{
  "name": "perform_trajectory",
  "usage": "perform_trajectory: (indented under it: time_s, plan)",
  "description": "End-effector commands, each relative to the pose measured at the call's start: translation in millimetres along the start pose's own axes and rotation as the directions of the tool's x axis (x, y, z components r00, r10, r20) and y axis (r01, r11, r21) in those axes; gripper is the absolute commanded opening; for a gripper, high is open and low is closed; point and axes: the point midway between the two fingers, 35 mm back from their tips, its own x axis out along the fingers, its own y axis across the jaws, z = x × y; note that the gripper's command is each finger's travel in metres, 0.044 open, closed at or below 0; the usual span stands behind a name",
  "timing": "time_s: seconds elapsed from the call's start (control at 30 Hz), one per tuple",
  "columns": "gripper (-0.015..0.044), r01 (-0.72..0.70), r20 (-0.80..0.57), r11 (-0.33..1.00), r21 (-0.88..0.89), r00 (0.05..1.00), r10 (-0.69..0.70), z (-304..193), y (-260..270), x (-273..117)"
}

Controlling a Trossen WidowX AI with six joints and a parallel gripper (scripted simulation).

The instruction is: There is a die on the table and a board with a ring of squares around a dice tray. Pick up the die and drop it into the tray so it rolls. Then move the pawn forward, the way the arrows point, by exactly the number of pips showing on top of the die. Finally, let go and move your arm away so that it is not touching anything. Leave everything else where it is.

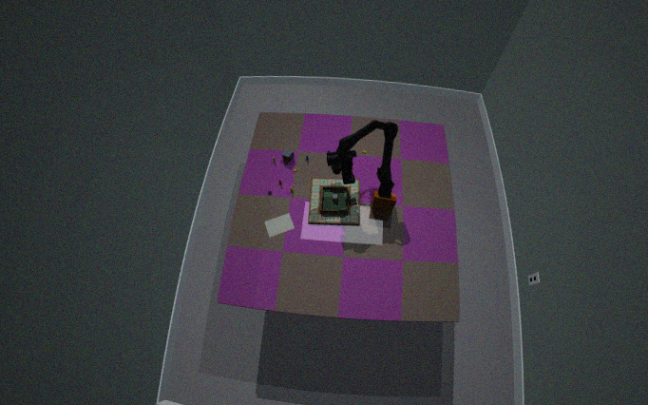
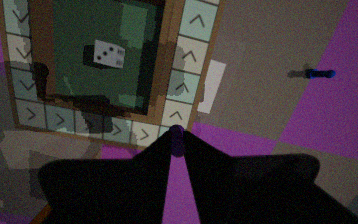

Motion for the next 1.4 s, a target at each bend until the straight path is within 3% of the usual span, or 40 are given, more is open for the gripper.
perform_trajectory:
  time_s: [0.0, 0.13, 0.37, 1.13, 1.37]
  plan:
    - [0.0000, 0.002, 0.001, 1.000, 0.006, 1.000, -0.002, -2, 0, -26]
    - [0.0000, 0.011, -0.003, 1.000, 0.007, 1.000, -0.011, -6, -1, -45]
    - [0.0000, 0.010, -0.002, 1.000, 0.007, 1.000, -0.010, 2, -2, -44]
    - [0.0000, 0.014, 0.002, 1.000, 0.013, 1.000, -0.014, 115, -28, 23]
    - [0.0000, 0.016, 0.002, 1.000, 0.013, 1.000, -0.016, 121, -30, 29]
